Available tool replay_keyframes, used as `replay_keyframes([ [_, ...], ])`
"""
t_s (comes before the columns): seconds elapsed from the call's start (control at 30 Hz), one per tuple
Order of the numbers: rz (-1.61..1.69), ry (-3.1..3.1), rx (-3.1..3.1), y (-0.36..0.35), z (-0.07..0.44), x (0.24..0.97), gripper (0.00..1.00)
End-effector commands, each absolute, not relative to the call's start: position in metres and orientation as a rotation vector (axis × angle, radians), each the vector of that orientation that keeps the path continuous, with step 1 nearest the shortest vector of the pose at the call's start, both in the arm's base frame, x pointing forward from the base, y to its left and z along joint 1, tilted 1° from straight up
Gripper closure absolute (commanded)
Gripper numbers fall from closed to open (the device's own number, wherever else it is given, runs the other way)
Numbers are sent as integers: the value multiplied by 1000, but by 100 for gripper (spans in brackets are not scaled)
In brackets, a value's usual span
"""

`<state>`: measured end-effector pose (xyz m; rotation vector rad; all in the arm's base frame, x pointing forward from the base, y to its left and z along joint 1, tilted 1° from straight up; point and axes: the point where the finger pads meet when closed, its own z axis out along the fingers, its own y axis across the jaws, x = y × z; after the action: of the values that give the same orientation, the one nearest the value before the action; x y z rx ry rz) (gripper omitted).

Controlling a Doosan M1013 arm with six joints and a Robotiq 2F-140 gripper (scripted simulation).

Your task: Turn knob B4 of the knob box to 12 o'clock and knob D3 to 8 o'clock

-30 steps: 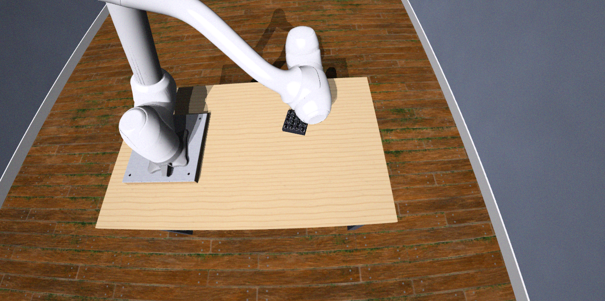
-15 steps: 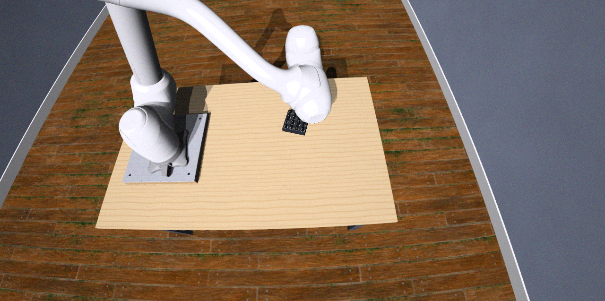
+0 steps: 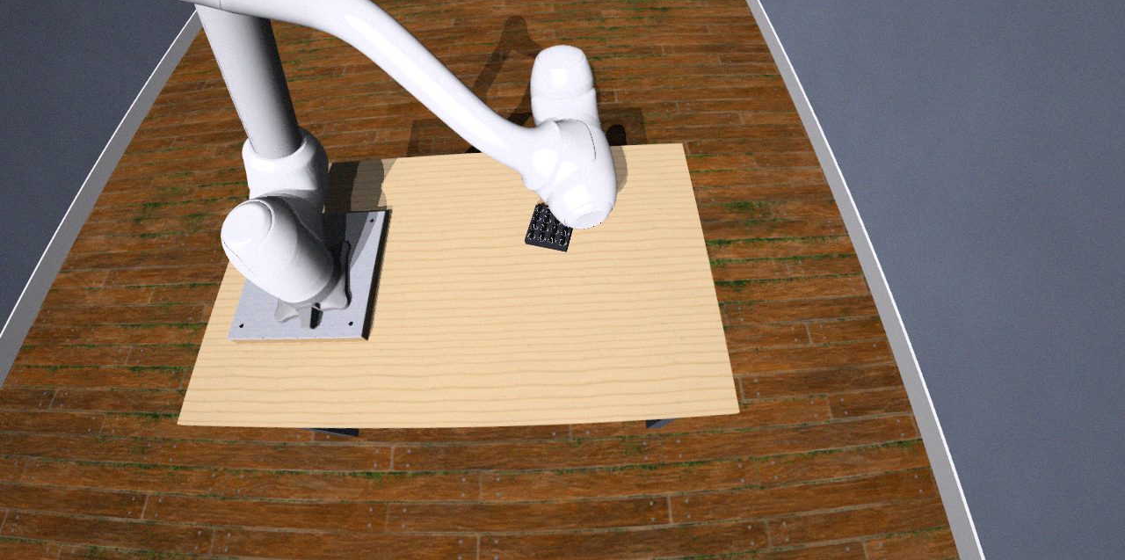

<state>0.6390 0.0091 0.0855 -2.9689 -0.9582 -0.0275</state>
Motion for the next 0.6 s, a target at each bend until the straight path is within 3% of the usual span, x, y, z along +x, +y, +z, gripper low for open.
replay_keyframes([
  [0.0, -18, -726, -3043, 9, 87, 639, 88],
  [0.57, -12, 168, -3121, 9, 90, 639, 88],
])
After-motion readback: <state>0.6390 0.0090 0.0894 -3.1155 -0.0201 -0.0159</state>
